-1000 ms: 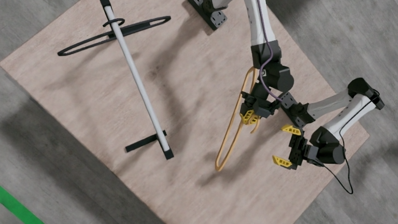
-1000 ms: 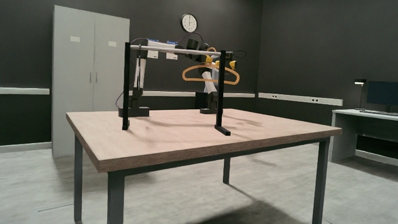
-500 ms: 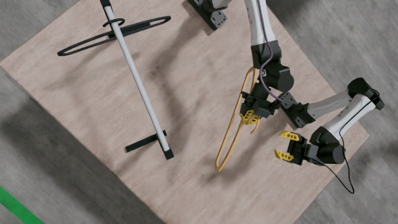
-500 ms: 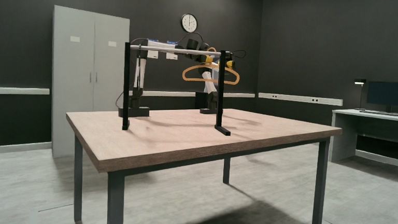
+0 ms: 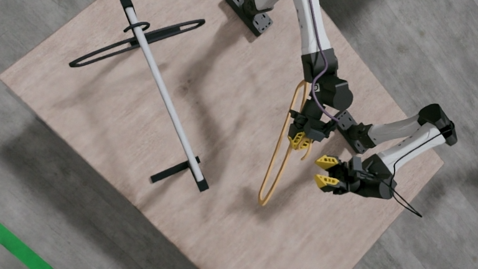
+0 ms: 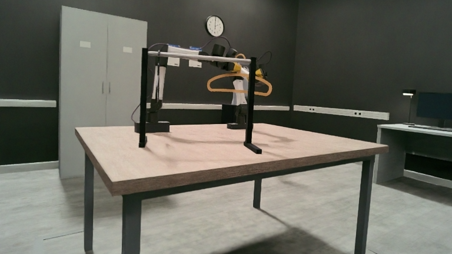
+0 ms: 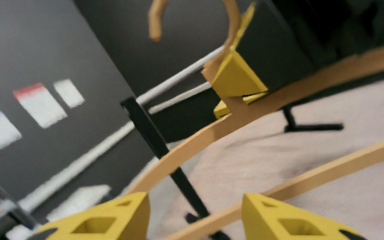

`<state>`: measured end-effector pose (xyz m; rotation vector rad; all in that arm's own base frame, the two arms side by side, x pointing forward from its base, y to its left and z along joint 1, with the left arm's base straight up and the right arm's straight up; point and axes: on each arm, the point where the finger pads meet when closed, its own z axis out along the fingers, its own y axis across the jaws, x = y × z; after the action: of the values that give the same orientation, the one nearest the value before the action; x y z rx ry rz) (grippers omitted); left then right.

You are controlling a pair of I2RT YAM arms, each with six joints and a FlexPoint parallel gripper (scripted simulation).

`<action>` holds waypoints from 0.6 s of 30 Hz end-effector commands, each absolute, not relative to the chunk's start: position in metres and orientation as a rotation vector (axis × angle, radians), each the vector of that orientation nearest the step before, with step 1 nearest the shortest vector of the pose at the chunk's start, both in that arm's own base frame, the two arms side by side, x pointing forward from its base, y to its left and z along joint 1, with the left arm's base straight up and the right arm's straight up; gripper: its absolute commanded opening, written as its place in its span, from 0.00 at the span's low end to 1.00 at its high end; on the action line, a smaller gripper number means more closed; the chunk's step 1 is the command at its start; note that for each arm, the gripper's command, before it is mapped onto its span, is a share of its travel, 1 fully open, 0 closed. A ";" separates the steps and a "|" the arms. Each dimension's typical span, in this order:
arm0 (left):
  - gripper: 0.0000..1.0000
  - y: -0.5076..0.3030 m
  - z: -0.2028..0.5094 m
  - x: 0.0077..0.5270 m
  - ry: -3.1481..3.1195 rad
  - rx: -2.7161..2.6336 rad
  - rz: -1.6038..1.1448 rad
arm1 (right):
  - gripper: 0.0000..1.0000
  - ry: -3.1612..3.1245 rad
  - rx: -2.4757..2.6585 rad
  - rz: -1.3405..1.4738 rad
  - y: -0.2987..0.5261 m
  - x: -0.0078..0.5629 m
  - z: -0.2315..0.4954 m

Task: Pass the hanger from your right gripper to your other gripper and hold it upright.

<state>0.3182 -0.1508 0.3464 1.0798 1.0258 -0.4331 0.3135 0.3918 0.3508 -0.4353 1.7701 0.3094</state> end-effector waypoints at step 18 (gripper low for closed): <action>0.48 -0.201 0.342 0.368 0.509 1.461 0.315 | 0.00 1.739 -0.408 0.338 0.391 0.313 0.366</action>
<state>0.3562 -0.1948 0.3405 1.3836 0.5753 0.1579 0.3135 0.3918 0.3507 -0.4353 1.7701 0.3093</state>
